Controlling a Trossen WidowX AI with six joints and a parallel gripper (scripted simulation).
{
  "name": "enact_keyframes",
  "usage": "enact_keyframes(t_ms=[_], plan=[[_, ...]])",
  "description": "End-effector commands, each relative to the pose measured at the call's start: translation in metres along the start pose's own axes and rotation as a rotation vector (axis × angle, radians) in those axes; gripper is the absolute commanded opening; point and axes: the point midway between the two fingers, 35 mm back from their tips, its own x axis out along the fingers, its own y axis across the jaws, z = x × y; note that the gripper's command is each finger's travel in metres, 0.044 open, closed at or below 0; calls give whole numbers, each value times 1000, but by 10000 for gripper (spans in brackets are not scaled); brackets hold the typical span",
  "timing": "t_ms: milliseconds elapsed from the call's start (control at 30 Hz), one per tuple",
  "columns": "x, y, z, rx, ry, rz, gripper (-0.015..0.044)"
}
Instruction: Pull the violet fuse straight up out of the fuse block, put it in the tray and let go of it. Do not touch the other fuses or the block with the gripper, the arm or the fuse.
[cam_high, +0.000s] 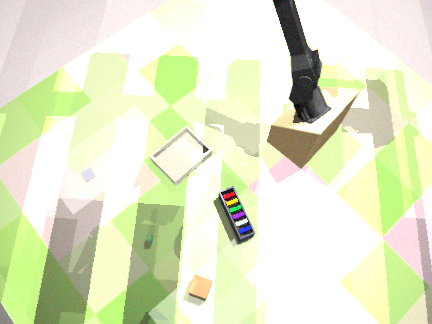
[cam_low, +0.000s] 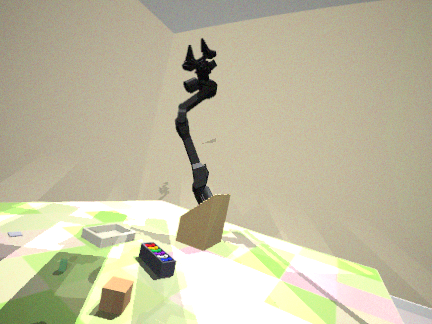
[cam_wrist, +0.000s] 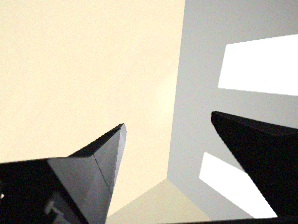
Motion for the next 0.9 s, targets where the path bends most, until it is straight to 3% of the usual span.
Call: enact_keyframes(t_ms=[0, 100, 400, 867], plan=[[1, 0, 0, -10, 3, 0, 374], [9, -4, 8, -155, 39, -4, 295], [54, -21, 94, -744, 50, -3, 69], [136, 41, 249, -1582, -130, -36, 69]])
